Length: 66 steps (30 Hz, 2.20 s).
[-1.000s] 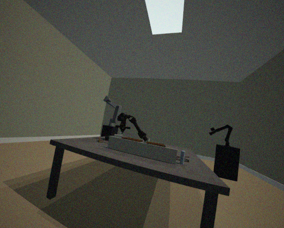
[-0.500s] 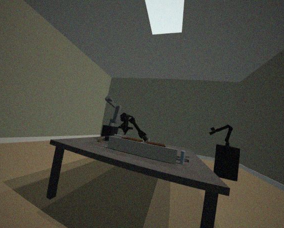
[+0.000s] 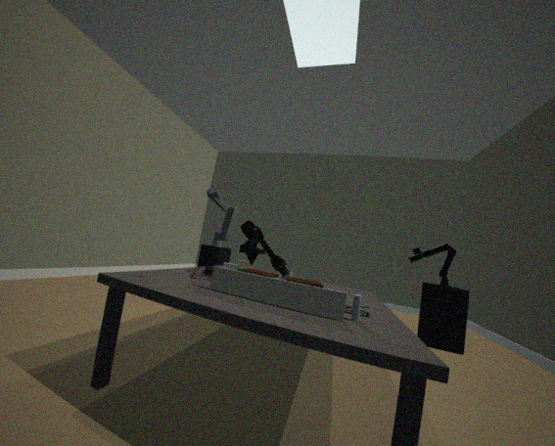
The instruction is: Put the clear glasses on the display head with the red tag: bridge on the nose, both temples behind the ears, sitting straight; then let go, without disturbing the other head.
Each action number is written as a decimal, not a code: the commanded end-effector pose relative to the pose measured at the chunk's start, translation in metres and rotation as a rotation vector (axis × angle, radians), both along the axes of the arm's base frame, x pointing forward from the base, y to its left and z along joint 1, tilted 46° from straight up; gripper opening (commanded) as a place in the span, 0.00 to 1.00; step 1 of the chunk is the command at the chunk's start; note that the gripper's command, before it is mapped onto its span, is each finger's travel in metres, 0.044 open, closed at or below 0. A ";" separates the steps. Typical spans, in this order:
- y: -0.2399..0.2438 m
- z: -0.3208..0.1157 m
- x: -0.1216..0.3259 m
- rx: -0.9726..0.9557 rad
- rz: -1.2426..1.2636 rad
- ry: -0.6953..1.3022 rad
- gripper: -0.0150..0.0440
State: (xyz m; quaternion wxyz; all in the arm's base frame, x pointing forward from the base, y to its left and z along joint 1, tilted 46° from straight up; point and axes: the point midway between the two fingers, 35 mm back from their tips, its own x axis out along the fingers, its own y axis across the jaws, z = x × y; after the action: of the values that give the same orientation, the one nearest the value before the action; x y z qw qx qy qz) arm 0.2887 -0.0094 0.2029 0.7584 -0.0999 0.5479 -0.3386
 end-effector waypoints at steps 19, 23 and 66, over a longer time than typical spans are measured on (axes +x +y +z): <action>0.072 -0.060 0.001 0.077 -0.384 -0.297 0.25; 0.083 -0.071 -0.002 0.085 -0.452 -0.354 0.25; 0.141 -0.150 -0.040 0.170 -0.835 -0.843 0.25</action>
State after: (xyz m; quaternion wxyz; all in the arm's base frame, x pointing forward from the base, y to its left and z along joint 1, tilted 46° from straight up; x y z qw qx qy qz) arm 0.2483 0.1343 0.0554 0.7120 0.3252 0.2217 -0.5815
